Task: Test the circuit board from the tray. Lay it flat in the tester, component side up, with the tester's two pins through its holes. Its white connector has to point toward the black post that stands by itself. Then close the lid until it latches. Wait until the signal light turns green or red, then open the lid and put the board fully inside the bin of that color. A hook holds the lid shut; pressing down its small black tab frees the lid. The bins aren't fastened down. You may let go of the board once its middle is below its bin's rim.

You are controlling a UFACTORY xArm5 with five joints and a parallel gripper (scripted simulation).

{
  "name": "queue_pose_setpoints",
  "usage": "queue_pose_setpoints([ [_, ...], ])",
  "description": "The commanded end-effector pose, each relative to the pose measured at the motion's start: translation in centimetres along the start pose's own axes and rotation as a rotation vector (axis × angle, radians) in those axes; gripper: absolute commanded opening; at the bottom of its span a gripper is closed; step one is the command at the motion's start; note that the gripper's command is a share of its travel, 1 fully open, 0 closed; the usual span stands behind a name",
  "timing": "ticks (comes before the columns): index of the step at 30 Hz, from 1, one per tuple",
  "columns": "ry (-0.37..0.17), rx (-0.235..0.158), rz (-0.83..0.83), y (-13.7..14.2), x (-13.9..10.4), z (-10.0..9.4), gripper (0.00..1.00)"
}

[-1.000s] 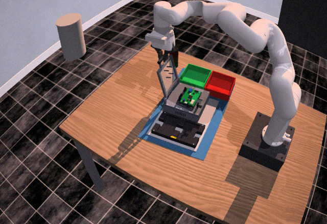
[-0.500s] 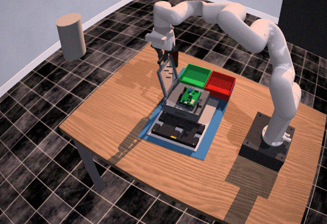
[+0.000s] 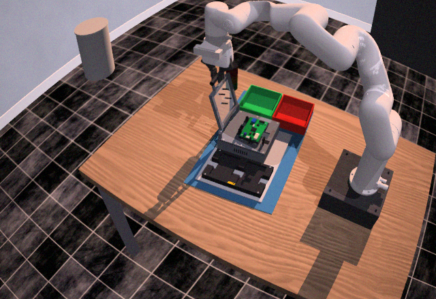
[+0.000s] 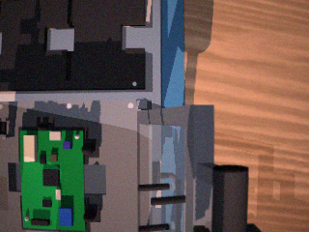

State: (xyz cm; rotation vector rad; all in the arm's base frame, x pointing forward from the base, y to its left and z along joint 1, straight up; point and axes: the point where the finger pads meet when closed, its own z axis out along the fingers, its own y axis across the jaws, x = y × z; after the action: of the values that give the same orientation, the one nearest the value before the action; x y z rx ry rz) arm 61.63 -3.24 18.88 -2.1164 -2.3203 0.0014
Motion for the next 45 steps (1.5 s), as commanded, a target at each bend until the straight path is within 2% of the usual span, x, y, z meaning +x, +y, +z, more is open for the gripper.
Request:
queue_pose_setpoints([
  [1, -0.001, -0.005, 0.0, 0.1, 0.0, -0.2, 0.0],
  [45, -0.001, -0.005, 0.0, -1.3, 0.0, -0.5, 0.0],
])
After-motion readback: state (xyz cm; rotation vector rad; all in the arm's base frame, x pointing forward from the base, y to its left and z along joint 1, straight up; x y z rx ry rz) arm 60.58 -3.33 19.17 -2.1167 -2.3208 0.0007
